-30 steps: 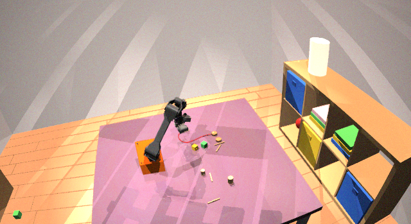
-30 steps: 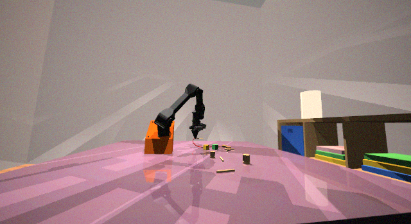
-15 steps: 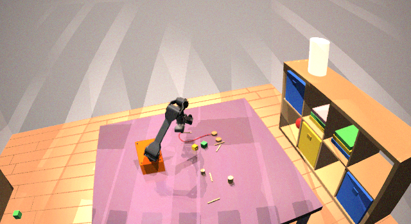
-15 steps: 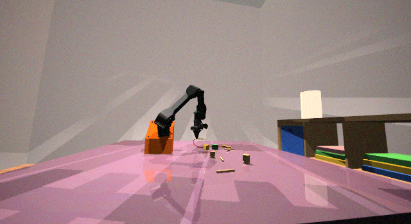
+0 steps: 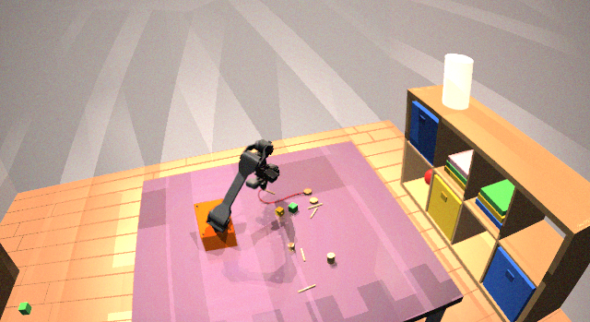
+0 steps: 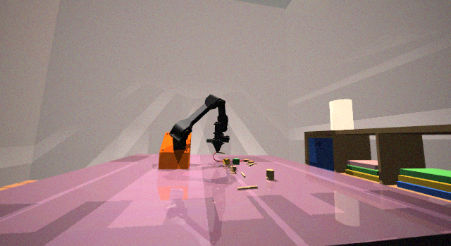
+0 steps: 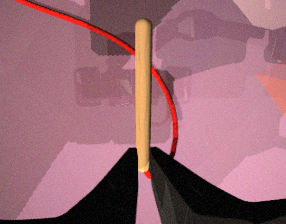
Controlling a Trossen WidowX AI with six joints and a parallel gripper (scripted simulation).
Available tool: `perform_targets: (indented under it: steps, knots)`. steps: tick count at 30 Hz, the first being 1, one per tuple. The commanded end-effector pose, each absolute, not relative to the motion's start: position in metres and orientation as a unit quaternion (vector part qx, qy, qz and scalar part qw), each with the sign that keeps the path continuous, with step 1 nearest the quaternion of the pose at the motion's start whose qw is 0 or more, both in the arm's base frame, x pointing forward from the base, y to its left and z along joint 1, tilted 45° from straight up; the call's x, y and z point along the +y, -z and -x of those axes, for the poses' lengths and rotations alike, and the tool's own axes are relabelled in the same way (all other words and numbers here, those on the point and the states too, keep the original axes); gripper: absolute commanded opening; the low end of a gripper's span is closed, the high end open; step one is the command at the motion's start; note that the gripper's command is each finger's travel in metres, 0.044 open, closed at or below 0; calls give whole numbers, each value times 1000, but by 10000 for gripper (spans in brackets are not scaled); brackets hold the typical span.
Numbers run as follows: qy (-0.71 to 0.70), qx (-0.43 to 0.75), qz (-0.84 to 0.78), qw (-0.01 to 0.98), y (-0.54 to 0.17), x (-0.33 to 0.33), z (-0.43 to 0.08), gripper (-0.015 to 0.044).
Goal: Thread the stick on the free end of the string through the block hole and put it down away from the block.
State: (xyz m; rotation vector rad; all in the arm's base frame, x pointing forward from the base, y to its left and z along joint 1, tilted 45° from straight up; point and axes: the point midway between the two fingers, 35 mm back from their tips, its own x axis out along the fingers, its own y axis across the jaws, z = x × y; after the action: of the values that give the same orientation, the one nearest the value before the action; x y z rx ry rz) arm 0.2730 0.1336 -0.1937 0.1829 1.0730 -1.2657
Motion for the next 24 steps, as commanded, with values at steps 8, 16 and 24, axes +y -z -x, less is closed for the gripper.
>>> perform_targets:
  steps: [8, 16, 24]
  knots:
    - [584, 449, -110, 667, 195, 133, -275, 0]
    - [583, 450, -111, 667, 201, 141, -271, 0]
    - [583, 450, -112, 667, 207, 149, -267, 0]
